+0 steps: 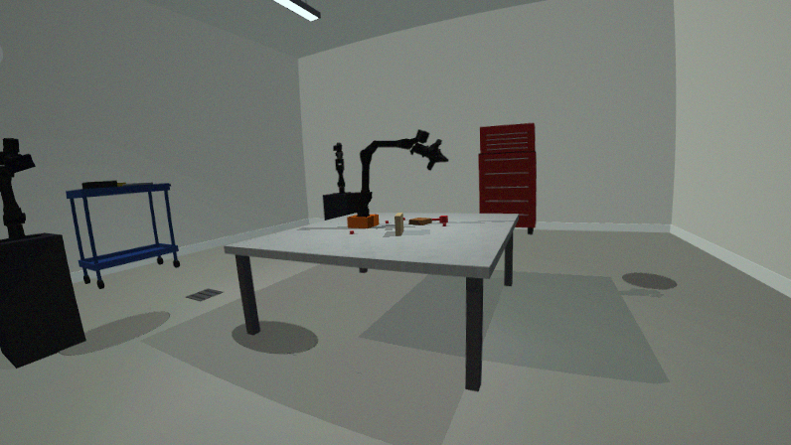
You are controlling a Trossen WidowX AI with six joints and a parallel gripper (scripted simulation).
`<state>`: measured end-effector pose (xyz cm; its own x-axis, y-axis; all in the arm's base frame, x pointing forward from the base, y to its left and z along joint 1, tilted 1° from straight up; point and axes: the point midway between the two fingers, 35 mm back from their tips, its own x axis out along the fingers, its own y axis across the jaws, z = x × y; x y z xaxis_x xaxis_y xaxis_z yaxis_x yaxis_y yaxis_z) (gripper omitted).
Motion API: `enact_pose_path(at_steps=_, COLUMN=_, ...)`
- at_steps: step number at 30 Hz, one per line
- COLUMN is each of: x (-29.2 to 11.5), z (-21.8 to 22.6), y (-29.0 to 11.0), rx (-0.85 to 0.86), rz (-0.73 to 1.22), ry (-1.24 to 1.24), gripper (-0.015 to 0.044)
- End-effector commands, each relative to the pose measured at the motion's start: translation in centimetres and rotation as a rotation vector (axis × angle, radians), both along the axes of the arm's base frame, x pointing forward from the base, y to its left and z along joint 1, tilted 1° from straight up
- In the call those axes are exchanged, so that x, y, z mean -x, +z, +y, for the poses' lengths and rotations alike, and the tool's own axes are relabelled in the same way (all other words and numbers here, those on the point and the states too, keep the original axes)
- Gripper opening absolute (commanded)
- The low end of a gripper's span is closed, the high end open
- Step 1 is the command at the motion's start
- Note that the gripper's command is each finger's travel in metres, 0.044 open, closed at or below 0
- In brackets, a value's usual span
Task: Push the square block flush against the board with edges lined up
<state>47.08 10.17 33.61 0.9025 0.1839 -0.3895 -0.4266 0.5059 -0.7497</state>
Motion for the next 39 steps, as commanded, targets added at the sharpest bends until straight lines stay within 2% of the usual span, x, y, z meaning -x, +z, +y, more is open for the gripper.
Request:
enact_pose_path(at_steps=1, x=-0.1, z=-4.0, y=-3.8, rx=0.01, rz=0.132, ry=-0.086, gripper=0.0)
enact_pose_path(at_steps=11, x=2.4, z=-13.1, y=-10.6, rx=0.006, rz=0.406, ry=-0.285, gripper=0.0)
enact_pose_path(at_steps=22, x=8.4, z=-21.4, y=-16.7, rx=-0.058, rz=0.711, ry=-0.495, gripper=0.0)
enact_pose_path(at_steps=31, x=15.0, z=-26.0, y=-20.5, rx=-0.159, rz=0.959, ry=-0.652, gripper=0.0)
enact_pose_path(at_steps=39, x=20.2, z=-28.0, y=-22.4, rx=-0.259, rz=1.133, ry=-0.752, gripper=0.0)
